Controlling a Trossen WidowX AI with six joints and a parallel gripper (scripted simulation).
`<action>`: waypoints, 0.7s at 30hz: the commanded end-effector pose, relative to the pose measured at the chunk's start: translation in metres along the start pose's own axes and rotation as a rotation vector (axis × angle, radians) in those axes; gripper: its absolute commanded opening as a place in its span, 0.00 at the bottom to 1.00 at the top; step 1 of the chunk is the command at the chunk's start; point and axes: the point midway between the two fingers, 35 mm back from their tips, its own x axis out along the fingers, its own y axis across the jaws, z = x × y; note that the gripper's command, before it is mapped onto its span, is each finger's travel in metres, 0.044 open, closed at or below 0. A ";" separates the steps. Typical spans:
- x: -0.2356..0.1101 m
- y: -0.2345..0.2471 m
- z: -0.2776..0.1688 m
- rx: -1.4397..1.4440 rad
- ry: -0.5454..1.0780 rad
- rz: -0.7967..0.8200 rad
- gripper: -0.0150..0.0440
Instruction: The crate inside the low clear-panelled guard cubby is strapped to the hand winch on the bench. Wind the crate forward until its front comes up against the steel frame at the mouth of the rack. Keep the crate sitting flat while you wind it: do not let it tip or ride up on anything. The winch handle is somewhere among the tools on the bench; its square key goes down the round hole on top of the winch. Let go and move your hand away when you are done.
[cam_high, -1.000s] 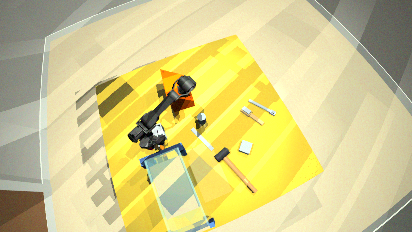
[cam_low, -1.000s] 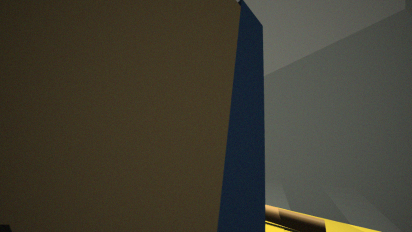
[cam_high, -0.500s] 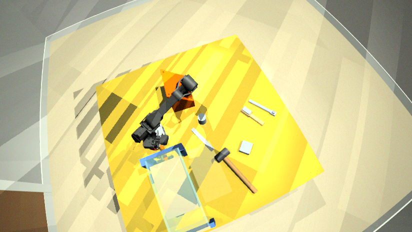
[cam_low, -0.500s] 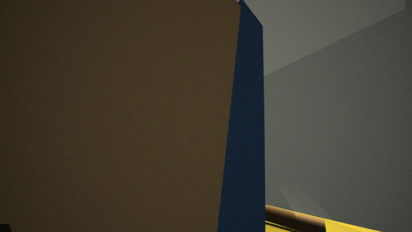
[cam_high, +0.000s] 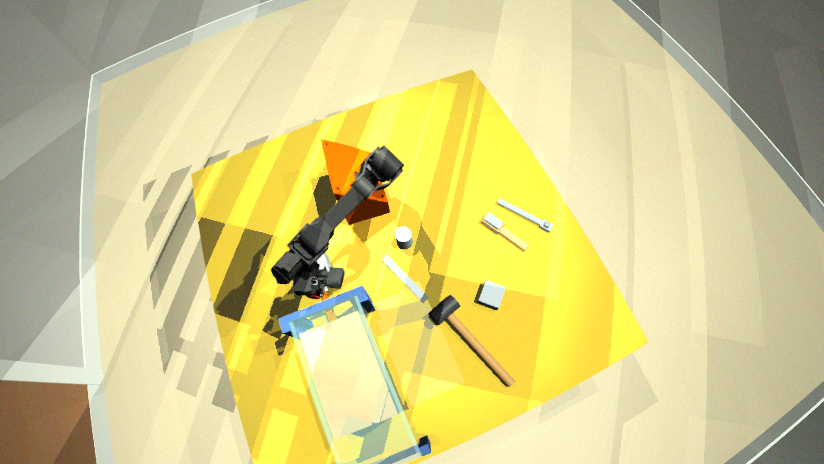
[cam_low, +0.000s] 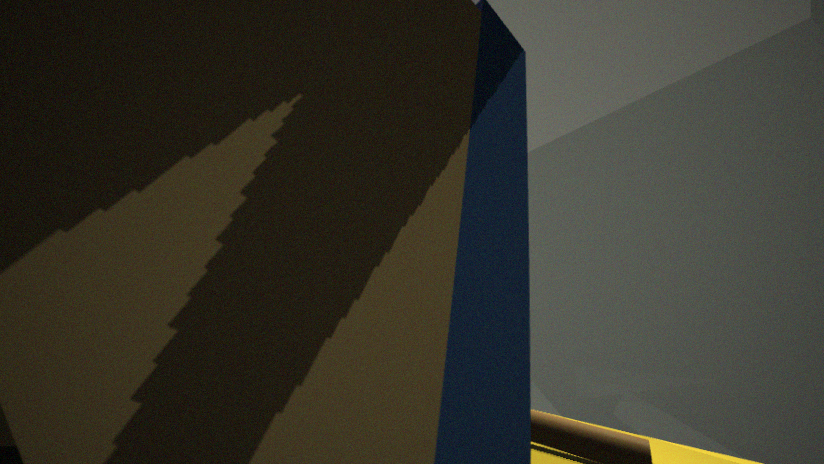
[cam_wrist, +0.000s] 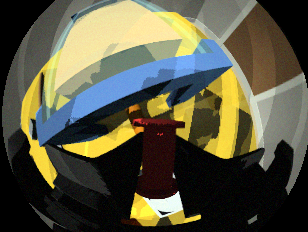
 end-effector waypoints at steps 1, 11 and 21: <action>-0.001 0.013 -0.008 0.014 0.017 0.024 0.25; -0.004 0.022 -0.014 0.015 0.017 0.024 0.25; -0.007 0.031 -0.021 0.015 0.018 0.025 0.25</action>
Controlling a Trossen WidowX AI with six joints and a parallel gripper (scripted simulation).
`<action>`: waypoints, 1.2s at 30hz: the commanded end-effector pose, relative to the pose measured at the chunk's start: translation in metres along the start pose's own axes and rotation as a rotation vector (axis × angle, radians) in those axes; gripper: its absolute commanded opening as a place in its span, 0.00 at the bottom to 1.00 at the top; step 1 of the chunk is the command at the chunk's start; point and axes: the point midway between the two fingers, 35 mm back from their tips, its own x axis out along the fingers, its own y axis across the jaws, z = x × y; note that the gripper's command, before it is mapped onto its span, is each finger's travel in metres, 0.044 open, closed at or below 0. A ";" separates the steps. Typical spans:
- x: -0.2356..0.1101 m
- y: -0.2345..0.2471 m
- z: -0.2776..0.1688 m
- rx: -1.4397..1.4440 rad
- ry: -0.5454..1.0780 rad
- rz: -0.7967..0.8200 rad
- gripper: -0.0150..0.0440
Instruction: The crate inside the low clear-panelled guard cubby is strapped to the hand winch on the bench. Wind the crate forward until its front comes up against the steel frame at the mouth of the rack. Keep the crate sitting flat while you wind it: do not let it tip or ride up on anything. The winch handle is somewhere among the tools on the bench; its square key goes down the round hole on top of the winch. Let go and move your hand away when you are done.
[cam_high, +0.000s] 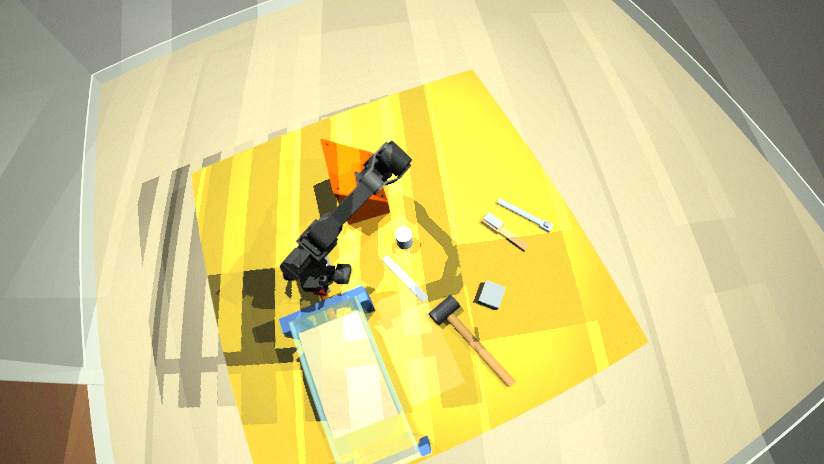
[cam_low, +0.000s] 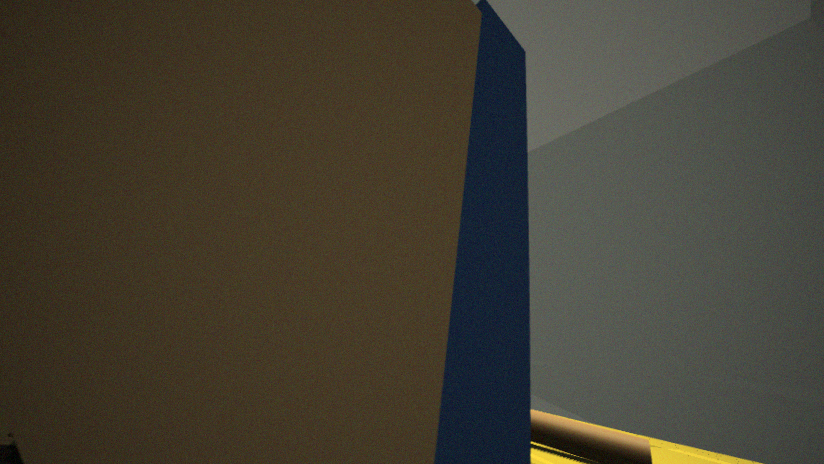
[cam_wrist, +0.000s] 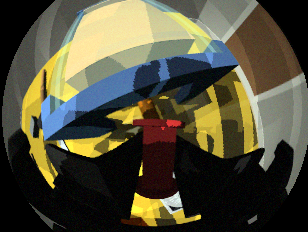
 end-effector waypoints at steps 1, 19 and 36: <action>-0.002 0.012 -0.011 0.019 0.019 0.022 0.25; -0.009 0.024 -0.026 0.020 0.020 0.022 0.25; -0.017 0.033 -0.042 0.021 0.021 0.022 0.25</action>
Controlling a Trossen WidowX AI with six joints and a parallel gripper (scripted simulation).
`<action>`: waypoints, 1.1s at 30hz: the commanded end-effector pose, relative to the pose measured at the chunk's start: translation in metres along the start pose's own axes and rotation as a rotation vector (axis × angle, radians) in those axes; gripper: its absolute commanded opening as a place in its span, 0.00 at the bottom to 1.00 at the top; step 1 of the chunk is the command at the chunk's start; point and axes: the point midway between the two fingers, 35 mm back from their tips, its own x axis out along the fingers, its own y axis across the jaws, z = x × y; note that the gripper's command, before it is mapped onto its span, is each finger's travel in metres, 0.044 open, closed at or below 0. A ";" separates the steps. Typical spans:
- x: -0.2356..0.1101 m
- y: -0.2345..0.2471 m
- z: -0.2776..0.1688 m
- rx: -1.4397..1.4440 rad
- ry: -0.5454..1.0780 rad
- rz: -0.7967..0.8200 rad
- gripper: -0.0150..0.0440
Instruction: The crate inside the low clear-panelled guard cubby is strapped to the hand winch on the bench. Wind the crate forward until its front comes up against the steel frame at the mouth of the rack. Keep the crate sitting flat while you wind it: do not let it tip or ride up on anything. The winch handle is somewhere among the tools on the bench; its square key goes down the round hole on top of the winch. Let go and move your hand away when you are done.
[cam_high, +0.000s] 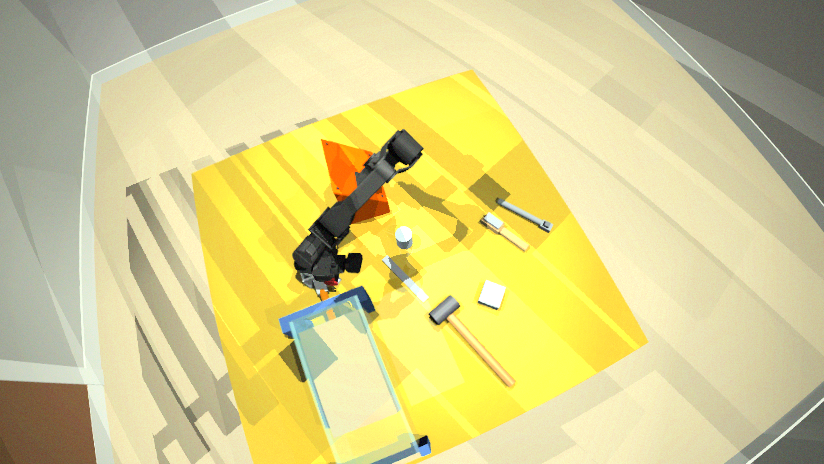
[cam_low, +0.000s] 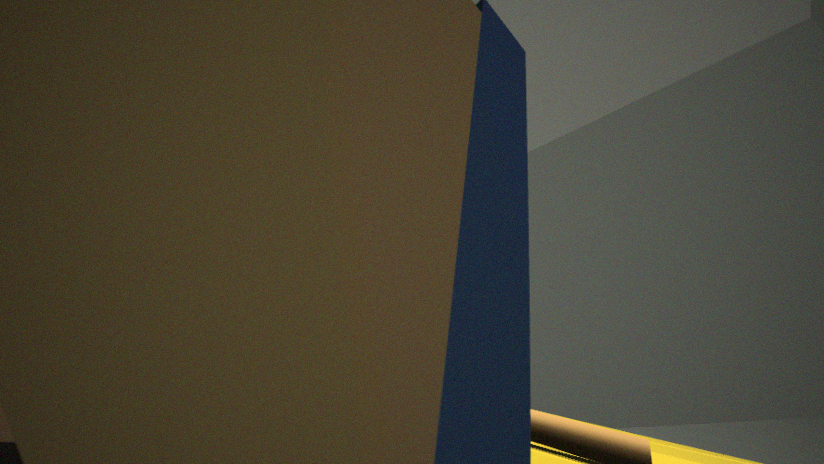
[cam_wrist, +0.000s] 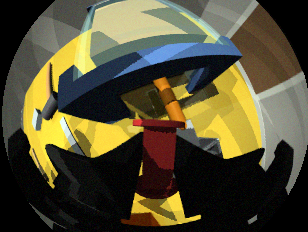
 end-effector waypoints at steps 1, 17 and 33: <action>-0.003 0.005 -0.013 0.019 0.019 0.009 0.25; -0.011 0.010 -0.029 0.019 0.020 0.009 0.25; -0.018 0.012 -0.045 0.020 0.020 0.009 0.25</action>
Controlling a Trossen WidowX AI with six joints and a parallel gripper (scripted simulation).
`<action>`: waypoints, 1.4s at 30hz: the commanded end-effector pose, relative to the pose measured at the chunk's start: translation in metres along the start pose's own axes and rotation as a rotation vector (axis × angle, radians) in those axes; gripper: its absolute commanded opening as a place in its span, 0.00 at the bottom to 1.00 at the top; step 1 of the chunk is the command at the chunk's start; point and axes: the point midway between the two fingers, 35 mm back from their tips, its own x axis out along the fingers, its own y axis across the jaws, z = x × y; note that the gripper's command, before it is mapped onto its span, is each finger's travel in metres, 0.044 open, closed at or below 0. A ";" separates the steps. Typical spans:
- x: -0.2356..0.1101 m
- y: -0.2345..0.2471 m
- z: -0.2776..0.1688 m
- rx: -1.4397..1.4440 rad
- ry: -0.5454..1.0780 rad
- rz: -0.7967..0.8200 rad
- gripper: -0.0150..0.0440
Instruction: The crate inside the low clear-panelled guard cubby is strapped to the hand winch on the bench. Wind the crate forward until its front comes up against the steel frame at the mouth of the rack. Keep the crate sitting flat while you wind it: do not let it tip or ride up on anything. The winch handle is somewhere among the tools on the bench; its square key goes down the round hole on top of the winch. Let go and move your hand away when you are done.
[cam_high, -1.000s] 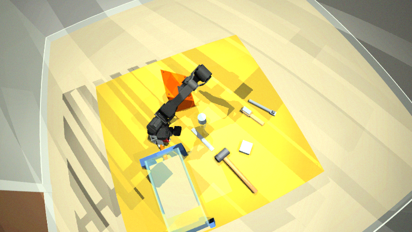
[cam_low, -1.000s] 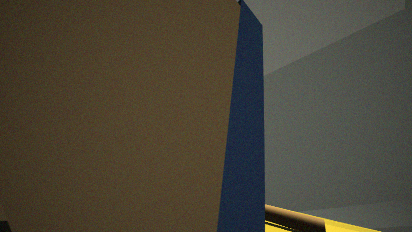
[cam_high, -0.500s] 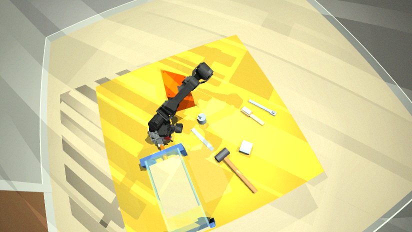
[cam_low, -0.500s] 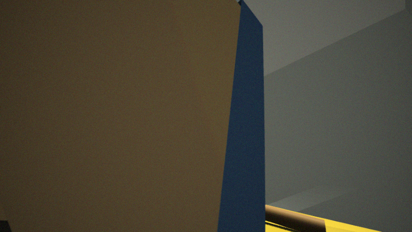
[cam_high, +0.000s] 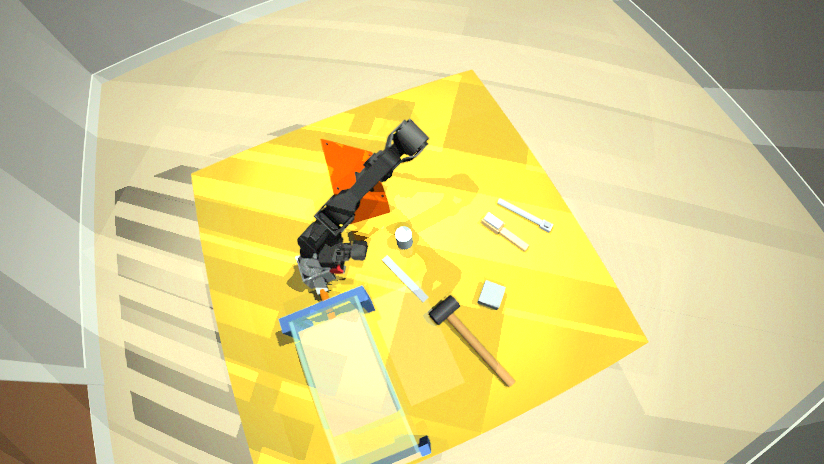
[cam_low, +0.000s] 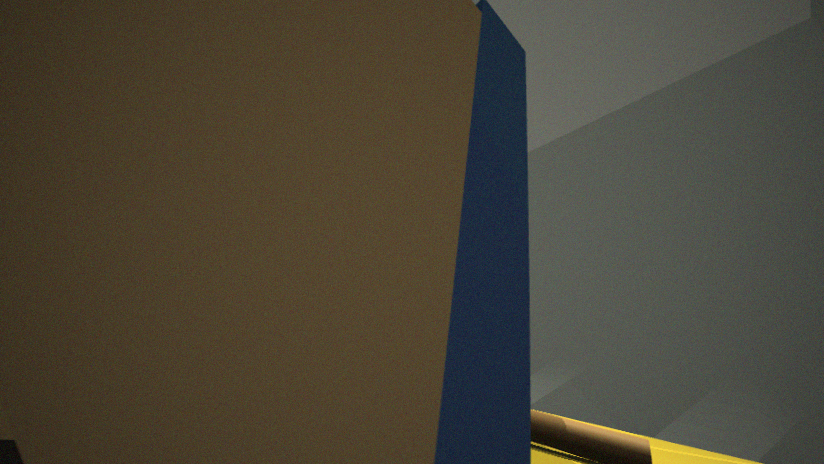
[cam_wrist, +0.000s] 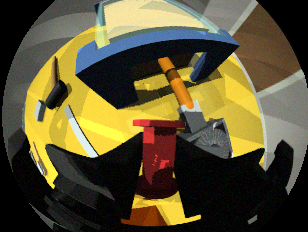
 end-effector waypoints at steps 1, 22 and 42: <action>-0.003 0.000 -0.014 0.019 0.019 -0.003 0.25; -0.013 -0.003 -0.035 0.020 0.020 -0.004 0.25; -0.023 -0.011 -0.054 0.021 0.021 -0.005 0.25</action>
